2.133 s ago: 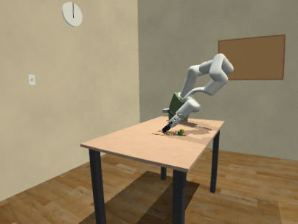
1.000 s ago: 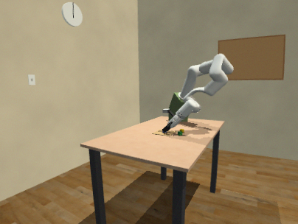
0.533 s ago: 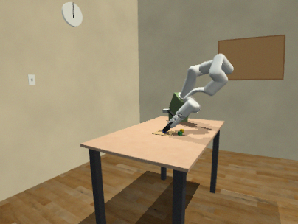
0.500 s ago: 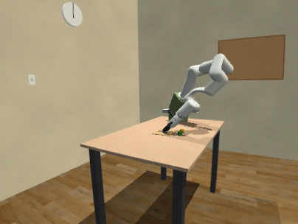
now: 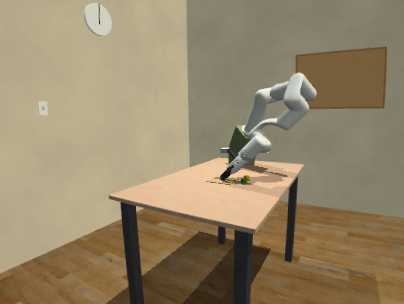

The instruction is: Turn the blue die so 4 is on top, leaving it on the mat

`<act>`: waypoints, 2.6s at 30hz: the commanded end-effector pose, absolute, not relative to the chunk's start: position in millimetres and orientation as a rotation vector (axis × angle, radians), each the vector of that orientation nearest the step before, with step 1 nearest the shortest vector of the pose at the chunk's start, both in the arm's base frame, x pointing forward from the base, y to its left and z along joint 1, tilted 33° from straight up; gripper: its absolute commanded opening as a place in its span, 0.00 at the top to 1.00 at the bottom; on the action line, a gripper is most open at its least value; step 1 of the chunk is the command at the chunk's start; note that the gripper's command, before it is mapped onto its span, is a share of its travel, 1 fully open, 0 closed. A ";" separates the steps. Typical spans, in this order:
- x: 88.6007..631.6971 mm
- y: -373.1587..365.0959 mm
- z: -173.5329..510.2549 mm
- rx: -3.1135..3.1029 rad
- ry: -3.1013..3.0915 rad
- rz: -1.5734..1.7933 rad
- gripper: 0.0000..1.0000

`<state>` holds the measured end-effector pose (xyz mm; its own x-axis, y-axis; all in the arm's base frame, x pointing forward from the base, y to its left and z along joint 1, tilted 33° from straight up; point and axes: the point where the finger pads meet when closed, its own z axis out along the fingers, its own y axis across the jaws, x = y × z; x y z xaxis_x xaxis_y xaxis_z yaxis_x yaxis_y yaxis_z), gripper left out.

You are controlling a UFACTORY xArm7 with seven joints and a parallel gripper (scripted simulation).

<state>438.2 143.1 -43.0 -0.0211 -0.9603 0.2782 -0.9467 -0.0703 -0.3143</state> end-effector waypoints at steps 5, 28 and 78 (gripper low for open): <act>438.9 142.4 -42.1 -2.172 2.121 -0.668 0.79; 427.0 118.8 -1.5 -2.172 2.121 -0.668 0.79; 421.8 104.4 17.2 -2.124 1.987 -0.359 0.79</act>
